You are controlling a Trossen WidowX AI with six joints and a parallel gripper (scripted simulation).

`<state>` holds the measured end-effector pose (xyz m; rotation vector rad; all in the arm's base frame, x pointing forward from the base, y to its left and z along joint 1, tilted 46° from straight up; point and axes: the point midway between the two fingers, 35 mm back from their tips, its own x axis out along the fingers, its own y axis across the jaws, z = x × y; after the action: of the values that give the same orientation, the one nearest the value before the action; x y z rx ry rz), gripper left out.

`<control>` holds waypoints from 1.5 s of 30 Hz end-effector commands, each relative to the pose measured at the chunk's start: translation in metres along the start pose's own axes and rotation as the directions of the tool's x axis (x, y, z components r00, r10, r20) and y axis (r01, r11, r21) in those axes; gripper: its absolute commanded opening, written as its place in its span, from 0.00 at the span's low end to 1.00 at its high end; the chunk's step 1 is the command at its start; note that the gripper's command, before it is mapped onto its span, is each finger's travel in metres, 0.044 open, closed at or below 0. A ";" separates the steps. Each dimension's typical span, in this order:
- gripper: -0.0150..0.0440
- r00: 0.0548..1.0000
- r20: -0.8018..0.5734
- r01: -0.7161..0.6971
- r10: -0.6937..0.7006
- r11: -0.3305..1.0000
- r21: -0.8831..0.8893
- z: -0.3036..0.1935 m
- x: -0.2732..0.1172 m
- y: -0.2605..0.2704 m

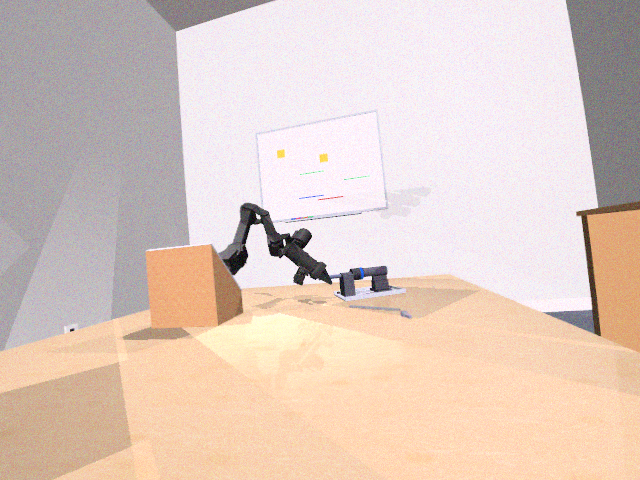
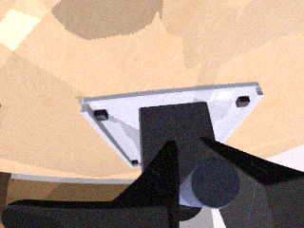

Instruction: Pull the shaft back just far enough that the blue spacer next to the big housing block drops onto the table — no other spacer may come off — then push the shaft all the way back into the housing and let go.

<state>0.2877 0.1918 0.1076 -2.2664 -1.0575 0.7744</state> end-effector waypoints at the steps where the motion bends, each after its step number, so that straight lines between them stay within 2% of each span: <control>1: 0.25 1.000 0.000 0.001 -0.001 1.000 -0.003 0.000 -0.001 0.000; 45: 0.25 1.000 0.000 0.001 -0.001 1.000 -0.002 0.004 -0.005 0.000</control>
<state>0.2827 0.1894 0.1057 -2.2657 -1.0570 0.7753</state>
